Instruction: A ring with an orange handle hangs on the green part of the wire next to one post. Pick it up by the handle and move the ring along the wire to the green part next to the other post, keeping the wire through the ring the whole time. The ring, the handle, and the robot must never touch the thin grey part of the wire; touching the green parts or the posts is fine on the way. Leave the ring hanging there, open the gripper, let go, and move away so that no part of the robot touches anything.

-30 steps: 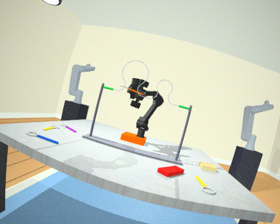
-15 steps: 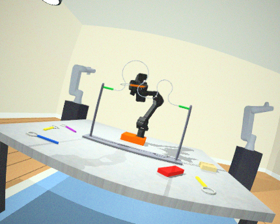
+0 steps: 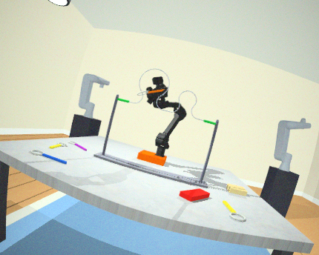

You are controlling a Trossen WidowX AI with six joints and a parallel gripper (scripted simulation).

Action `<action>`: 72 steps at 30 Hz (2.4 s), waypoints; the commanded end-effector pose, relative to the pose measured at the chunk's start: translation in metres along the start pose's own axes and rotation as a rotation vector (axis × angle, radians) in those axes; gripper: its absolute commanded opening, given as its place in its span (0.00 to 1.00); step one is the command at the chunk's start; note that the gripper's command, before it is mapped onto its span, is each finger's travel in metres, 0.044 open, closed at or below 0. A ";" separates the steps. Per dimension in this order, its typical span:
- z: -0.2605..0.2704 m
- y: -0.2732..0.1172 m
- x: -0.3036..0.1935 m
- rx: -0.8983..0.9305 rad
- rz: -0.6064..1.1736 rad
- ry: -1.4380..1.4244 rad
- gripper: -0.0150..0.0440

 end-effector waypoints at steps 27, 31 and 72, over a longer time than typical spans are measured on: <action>0.039 -0.003 0.006 0.034 0.001 0.076 0.00; 0.039 -0.003 0.006 0.011 0.000 0.038 0.00; 0.032 -0.003 0.007 -0.257 -0.013 -0.395 0.00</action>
Point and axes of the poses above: the point midway between the two fingers, 35 mm back from their tips, its own y axis out along the fingers, its own z axis across the jaws, x = y × z, the point moved 4 cm from there along -y, back along the fingers, and after that the axes turned 2 degrees about y, right-handed, at the moved point
